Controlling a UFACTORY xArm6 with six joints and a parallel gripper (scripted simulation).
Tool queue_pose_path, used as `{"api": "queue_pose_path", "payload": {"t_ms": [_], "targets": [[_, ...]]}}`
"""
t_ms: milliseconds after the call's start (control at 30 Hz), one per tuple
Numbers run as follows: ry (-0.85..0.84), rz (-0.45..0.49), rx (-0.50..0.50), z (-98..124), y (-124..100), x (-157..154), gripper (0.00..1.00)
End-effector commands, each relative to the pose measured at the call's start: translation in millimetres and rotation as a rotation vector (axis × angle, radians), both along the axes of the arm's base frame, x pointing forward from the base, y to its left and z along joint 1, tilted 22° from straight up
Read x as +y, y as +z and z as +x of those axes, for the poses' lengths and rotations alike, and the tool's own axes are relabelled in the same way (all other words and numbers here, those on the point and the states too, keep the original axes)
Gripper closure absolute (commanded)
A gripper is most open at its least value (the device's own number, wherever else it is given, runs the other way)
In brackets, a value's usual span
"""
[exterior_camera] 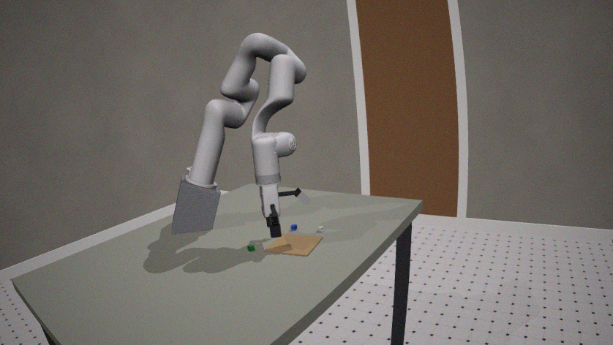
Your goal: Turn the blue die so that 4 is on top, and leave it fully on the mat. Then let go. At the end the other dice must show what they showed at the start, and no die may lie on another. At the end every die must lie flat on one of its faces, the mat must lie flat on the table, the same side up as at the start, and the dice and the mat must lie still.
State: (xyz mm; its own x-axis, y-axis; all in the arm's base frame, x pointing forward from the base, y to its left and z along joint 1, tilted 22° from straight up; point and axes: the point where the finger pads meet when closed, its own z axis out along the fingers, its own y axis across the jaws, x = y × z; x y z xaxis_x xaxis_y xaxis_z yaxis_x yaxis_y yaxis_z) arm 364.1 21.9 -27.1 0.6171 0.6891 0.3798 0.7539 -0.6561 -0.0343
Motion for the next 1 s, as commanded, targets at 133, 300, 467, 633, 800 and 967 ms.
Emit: {"api": "queue_pose_path", "payload": {"t_ms": [133, 300, 467, 633, 800, 967], "targets": [[-0.003, -0.007, 0.000, 1, 21, 60, 0.00], [-0.003, -0.007, 0.000, 1, 34, 99, 0.00], [-0.003, -0.007, 0.000, 1, 42, 124, 0.00], [-0.003, -0.007, 0.000, 1, 45, 132, 0.00], [-0.003, -0.007, 0.000, 1, 46, 137, 0.00], [-0.003, -0.007, 0.000, 1, 46, 137, 0.00]]}}
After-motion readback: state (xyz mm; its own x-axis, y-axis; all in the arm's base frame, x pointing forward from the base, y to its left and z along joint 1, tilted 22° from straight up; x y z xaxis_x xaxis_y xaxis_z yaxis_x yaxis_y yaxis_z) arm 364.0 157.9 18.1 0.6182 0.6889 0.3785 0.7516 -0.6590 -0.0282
